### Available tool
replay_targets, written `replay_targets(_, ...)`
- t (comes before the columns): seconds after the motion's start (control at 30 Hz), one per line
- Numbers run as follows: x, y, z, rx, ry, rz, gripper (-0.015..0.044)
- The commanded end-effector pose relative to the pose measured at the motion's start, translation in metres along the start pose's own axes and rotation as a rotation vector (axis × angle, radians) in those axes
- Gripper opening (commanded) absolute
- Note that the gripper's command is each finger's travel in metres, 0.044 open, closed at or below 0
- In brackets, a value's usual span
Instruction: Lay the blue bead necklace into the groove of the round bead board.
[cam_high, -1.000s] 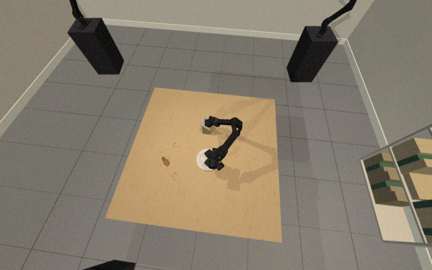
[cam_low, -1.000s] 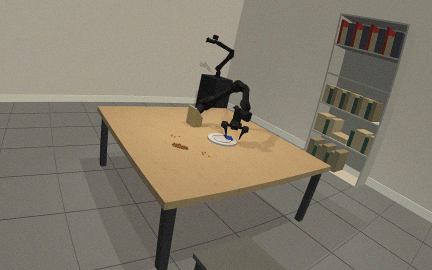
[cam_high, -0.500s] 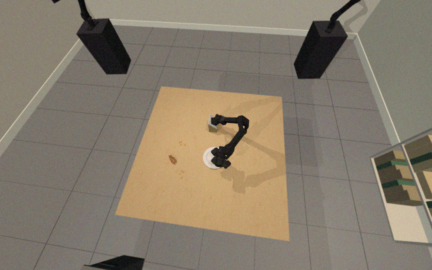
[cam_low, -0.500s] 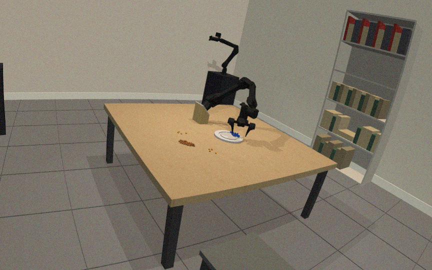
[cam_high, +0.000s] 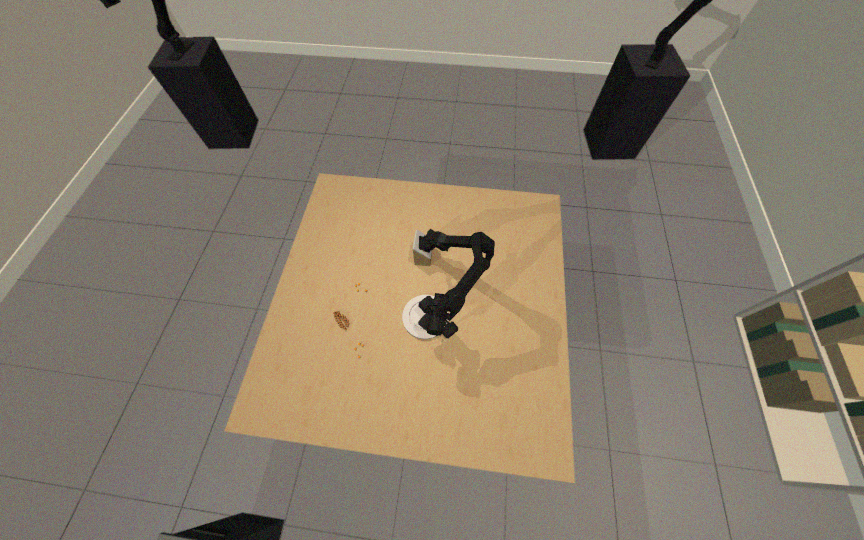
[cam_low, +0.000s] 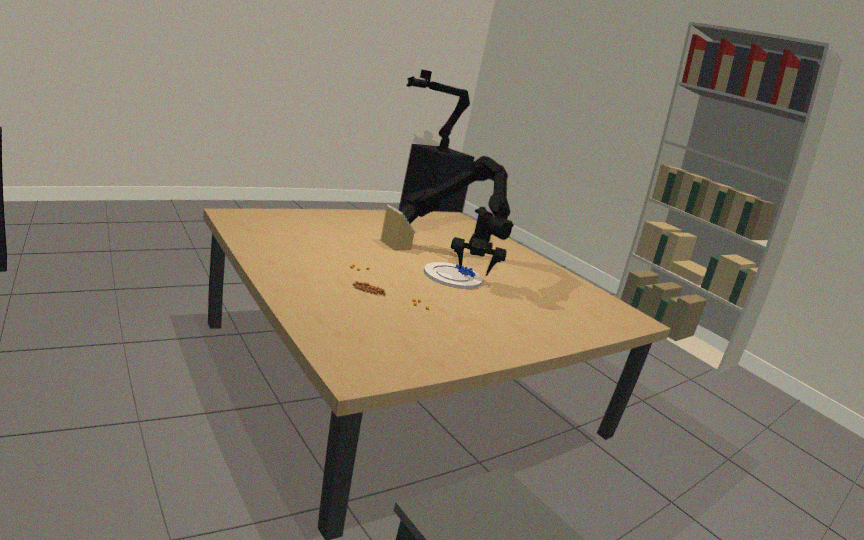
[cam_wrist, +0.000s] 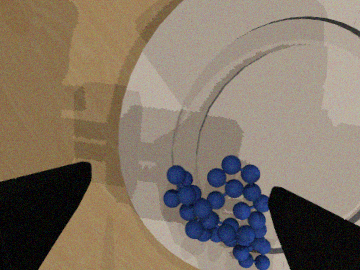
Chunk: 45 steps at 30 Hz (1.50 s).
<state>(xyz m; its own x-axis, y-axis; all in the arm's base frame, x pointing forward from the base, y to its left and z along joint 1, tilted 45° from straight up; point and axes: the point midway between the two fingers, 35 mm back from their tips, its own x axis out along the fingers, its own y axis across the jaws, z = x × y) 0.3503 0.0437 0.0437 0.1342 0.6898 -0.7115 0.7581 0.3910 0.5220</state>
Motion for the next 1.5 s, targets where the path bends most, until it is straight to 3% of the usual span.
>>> replay_targets(0.0,0.000,0.000,0.000,-0.002,-0.001,-0.001,0.0440)
replay_targets(0.1,0.000,0.000,0.000,-0.002,-0.001,-0.001,0.0440)
replay_targets(0.37,-0.019,-0.036,-0.033,-0.047,-0.001,-0.004,0.0250)
replay_targets(0.57,-0.027,-0.061,-0.057,-0.078,0.001,-0.005,0.0250)
replay_targets(1.47,0.004,-0.060,-0.056,-0.079,0.000,-0.003,0.0250)
